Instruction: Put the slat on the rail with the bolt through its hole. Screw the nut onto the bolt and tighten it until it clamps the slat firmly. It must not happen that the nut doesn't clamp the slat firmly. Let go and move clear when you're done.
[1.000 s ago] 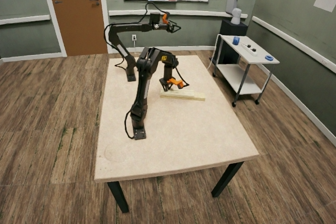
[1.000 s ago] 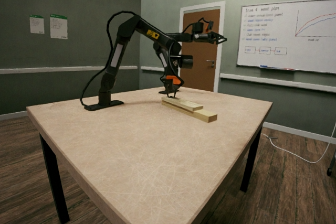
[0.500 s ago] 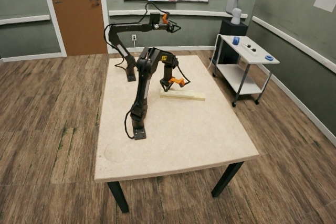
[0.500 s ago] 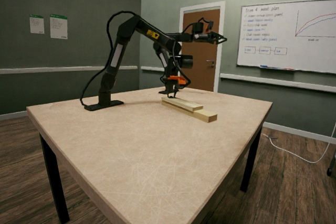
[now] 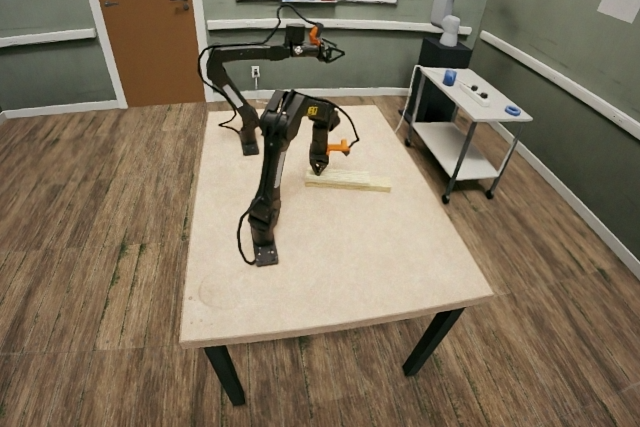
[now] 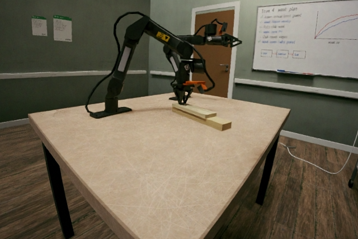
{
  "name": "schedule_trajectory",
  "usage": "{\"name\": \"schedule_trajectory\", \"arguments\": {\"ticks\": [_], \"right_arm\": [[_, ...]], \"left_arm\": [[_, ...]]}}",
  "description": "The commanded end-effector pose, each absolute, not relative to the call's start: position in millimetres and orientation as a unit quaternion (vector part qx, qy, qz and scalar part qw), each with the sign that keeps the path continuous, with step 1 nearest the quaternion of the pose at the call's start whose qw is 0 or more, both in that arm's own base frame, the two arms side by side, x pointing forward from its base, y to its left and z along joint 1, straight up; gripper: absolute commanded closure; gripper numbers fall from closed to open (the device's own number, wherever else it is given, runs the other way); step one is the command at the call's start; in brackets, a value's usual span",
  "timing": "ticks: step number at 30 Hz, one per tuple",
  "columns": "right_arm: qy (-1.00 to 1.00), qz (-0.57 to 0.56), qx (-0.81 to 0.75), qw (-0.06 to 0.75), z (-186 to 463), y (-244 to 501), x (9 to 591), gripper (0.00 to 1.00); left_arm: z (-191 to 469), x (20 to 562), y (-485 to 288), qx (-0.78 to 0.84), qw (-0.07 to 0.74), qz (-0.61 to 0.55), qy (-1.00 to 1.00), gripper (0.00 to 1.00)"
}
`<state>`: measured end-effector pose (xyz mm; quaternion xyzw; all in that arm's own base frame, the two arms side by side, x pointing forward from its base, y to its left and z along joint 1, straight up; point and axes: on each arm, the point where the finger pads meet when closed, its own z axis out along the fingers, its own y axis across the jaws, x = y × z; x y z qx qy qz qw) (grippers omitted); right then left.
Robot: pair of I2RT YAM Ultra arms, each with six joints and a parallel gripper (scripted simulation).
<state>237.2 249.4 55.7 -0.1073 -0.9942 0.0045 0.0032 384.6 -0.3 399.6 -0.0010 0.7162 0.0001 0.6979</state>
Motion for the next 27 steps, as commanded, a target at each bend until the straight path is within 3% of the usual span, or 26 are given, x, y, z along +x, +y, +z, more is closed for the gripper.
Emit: {"name": "schedule_trajectory", "arguments": {"ticks": [1, 27], "right_arm": [[-0.999, -0.003, 0.032, -0.004, 67.7, 252.6, 239.2, 0.66], [-0.834, 0.002, 0.552, -0.008, 70.1, 253.9, 240.9, 0.66]], "left_arm": [[404.5, 383.7, -0.3, -0.001, 0.703, 0.0, 0.711, 0.0], [404.5, 383.7, -0.3, -0.001, 0.703, 0.0, 0.711, 0.0]]}}
